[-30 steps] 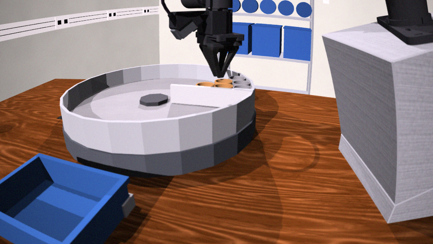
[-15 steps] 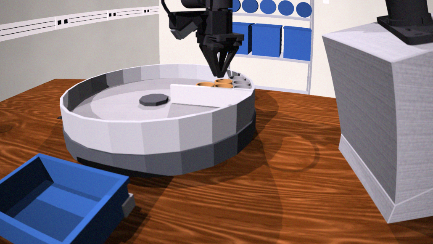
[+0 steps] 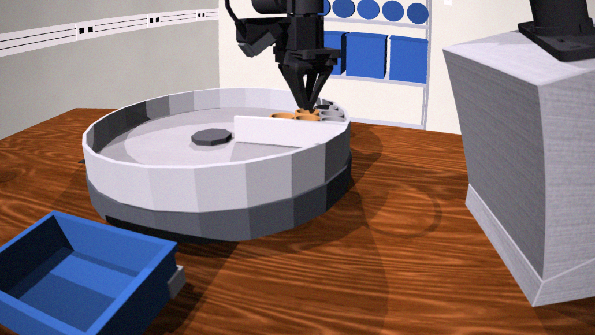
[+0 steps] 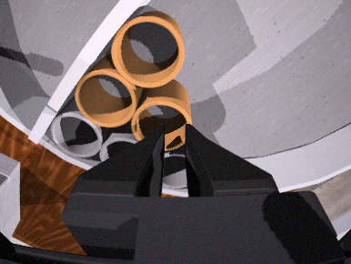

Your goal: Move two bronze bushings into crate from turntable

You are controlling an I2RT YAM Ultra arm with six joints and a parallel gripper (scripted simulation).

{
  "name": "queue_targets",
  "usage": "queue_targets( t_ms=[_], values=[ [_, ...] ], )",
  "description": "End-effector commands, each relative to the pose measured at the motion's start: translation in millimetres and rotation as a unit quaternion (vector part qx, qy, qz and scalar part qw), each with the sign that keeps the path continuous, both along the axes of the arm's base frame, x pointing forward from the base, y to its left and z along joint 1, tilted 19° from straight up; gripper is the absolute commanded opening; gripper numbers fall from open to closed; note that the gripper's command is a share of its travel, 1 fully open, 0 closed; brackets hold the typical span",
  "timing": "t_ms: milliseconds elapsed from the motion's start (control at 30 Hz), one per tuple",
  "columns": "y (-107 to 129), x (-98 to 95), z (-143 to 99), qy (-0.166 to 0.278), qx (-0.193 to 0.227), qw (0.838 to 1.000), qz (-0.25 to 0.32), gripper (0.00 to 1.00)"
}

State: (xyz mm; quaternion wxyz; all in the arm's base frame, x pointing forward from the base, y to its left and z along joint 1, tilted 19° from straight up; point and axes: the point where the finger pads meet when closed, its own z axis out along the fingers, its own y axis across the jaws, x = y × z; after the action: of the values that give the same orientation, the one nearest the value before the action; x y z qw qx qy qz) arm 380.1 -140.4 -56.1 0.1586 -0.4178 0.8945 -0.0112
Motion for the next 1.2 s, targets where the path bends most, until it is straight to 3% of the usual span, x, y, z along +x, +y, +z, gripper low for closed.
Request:
queue_targets(
  t_ms=[0,1167],
  values=[
    [-12.3,12.0,19.3,-0.029,-0.012,0.999,-0.008,0.15],
    [-10.4,9.2,13.5,-0.015,-0.005,1.000,-0.008,0.15]
  ],
)
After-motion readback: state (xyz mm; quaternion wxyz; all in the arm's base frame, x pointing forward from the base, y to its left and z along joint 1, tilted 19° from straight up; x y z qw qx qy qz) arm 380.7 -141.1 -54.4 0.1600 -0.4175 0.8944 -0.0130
